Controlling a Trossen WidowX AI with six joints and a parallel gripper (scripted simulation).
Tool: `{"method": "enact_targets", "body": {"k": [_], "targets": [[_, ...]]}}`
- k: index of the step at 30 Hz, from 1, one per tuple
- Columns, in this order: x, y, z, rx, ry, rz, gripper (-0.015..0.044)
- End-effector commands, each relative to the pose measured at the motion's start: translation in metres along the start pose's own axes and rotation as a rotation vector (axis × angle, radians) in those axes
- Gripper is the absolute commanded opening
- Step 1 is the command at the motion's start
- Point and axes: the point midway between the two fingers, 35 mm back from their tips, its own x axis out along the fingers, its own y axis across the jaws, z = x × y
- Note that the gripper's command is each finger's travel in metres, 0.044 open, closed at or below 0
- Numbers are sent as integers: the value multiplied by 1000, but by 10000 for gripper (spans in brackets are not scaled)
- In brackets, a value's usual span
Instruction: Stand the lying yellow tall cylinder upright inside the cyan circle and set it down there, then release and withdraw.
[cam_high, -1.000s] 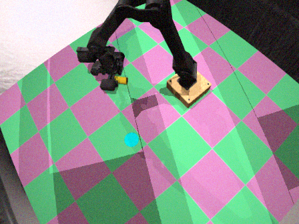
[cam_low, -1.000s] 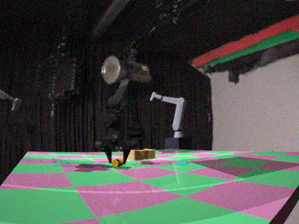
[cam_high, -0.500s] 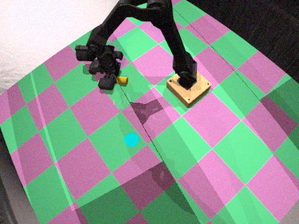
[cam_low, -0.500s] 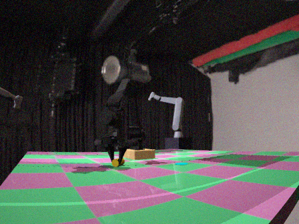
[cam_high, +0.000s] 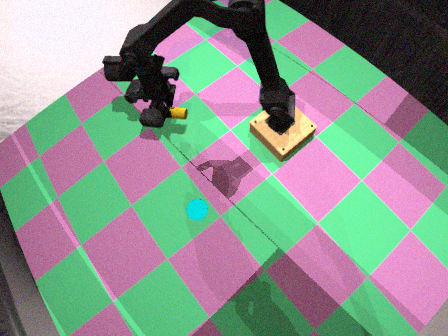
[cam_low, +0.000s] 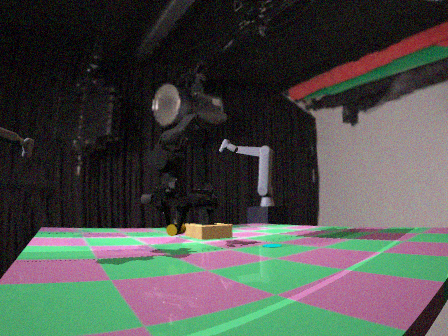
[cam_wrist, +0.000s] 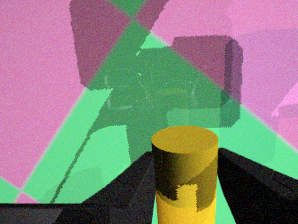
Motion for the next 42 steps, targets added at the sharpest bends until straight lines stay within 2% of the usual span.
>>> {"method": "enact_targets", "body": {"k": [1,19,42], "targets": [[-11,-1,1,-3,-3,-5,105],[-67,-1,-5,-3,-3,-5,105],[-72,65,-11,-360,-3,1,105]]}}
